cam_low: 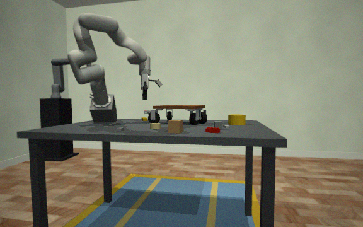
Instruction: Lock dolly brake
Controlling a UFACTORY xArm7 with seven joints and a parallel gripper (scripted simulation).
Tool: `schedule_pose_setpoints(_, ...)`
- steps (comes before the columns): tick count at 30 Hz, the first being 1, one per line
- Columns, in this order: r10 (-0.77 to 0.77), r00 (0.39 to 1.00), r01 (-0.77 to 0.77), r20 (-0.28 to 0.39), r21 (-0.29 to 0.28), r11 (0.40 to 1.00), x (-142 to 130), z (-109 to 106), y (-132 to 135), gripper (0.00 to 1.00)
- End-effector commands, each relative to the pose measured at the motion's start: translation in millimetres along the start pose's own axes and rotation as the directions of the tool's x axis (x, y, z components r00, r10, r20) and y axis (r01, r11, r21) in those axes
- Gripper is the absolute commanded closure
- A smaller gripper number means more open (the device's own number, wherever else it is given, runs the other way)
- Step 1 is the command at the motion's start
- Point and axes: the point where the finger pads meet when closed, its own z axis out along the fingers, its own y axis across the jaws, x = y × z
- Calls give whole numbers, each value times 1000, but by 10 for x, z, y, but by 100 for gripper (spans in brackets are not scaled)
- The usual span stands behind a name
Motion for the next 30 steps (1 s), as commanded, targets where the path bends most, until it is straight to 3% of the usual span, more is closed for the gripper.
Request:
schedule_pose_setpoints(1, -275, 961, 275, -14, 13, 961, 34, 13, -57, 100)
schedule_pose_setpoints(4, -433, 901, 433, -28, 13, 901, 41, 17, -75, 100)
schedule_pose_setpoints(6, -433, 901, 433, -28, 13, 901, 41, 17, -75, 100)
schedule_pose_setpoints(7, -573, 819, 573, -37, 12, 819, 42, 18, -79, 100)
schedule_pose_setpoints(10, -677, 734, 678, -43, 11, 735, 43, 19, -82, 100)
schedule_pose_setpoints(16, -865, 499, 867, -62, 23, 498, 43, 19, -82, 100)
schedule_pose_setpoints(30, -865, 499, 867, -62, 23, 498, 43, 19, -82, 100)
